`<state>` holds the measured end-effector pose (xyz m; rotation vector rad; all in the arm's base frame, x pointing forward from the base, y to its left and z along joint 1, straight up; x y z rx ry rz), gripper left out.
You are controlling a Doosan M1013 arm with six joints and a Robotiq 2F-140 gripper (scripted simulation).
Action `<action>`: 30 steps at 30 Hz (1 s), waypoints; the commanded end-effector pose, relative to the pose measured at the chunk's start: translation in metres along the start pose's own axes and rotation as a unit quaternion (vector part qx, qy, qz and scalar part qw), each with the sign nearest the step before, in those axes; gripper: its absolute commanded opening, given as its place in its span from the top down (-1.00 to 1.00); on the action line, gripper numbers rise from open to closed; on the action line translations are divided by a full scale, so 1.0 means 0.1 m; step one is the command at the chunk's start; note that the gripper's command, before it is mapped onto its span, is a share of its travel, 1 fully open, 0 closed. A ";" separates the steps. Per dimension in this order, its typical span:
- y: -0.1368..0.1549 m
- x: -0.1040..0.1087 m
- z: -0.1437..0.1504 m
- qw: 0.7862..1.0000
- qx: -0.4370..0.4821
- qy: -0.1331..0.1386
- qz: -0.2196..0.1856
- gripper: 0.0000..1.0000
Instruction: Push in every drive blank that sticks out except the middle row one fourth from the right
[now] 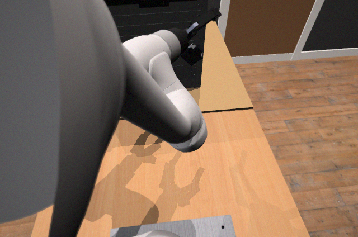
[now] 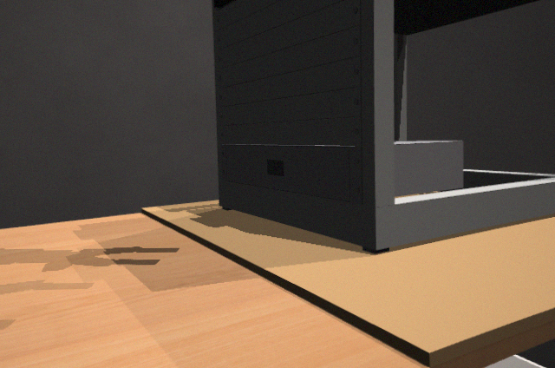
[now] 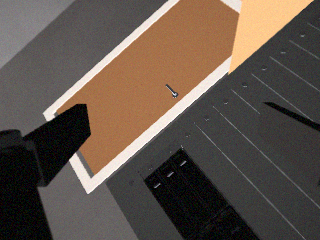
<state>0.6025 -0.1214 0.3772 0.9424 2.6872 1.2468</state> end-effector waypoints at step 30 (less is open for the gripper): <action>0.86 1.44 0.67 0.930 0.265 0.049 -0.251 -1.00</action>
Point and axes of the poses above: the point where the finger pads meet when closed, its own x axis back along the fingers, its own z axis across the jaws, y = z × x, the point moved 5 cm from there along x, back along the fingers, and after that the axes turned 7 degrees about -x, right-handed, at the moved point
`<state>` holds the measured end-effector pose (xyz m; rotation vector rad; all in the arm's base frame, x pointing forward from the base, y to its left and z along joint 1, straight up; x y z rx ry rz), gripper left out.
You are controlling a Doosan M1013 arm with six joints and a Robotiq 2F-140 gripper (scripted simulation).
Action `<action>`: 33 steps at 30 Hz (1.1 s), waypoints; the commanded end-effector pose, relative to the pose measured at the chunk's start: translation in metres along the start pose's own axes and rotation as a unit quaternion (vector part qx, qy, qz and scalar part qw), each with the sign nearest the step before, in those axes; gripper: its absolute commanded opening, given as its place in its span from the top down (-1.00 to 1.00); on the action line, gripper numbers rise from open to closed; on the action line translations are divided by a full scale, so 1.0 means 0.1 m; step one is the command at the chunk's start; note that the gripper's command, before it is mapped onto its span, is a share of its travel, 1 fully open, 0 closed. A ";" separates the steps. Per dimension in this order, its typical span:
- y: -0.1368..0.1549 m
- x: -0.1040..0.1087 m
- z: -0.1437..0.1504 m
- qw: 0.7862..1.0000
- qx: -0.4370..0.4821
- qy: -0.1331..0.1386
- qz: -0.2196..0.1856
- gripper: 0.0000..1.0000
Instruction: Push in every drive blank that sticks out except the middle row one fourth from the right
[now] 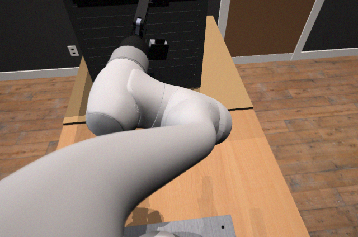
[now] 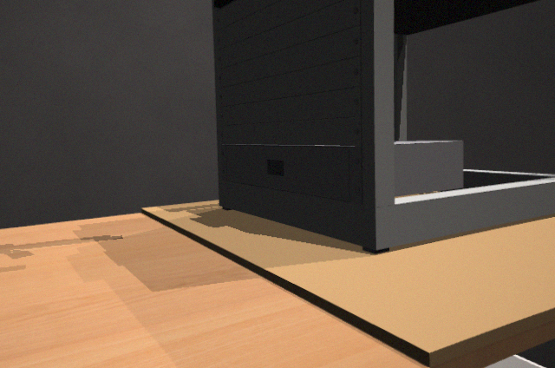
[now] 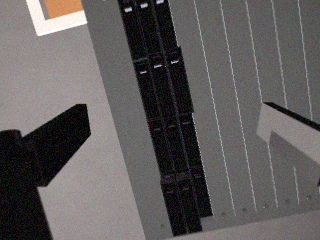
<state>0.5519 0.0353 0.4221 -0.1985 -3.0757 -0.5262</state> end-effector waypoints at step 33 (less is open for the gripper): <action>0.55 0.46 0.19 0.989 0.108 0.007 -0.098 -1.00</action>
Point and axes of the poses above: the point where the finger pads meet when closed, its own x axis back along the fingers, its own z axis across the jaws, y = z × x, the point moved 5 cm from there along x, back along the fingers, and after that the axes turned 7 degrees about -x, right-handed, at the moved point
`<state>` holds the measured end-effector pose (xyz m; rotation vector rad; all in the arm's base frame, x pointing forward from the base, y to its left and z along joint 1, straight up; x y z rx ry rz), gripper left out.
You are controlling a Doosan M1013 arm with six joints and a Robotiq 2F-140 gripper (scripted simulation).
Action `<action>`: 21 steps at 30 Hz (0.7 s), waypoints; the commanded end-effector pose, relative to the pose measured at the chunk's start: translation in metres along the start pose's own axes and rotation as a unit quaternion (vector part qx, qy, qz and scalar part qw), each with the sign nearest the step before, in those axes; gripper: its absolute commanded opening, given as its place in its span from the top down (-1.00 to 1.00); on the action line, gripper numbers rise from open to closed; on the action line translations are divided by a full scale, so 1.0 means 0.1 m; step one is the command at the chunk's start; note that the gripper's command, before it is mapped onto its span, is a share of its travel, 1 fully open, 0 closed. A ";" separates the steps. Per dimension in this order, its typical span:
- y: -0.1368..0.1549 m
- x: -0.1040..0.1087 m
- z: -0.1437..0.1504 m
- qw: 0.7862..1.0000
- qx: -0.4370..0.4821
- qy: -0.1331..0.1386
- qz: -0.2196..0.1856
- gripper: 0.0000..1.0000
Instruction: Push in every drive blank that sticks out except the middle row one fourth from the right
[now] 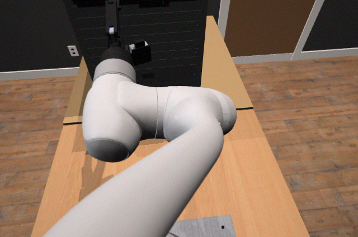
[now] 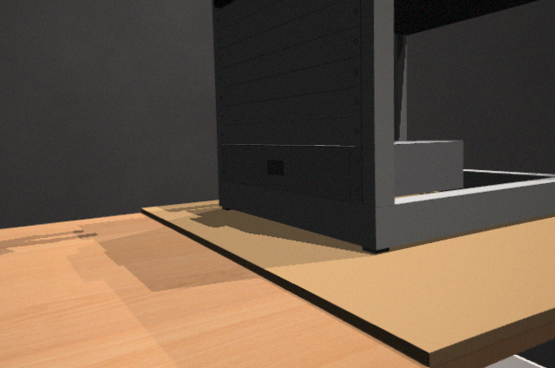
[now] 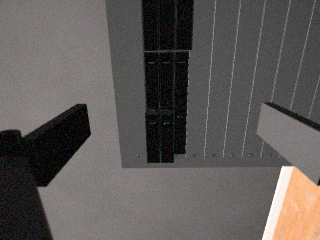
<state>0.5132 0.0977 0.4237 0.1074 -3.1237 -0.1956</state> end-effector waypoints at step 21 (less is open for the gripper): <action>0.02 0.01 0.00 1.000 0.003 0.000 -0.003 -1.00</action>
Point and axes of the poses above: the point where the finger pads meet when closed, its own x axis back along the fingers, its own z axis across the jaws, y = z × x, the point moved 5 cm from there along x, back along the fingers, and after that the axes turned 7 degrees about -x, right-handed, at the moved point
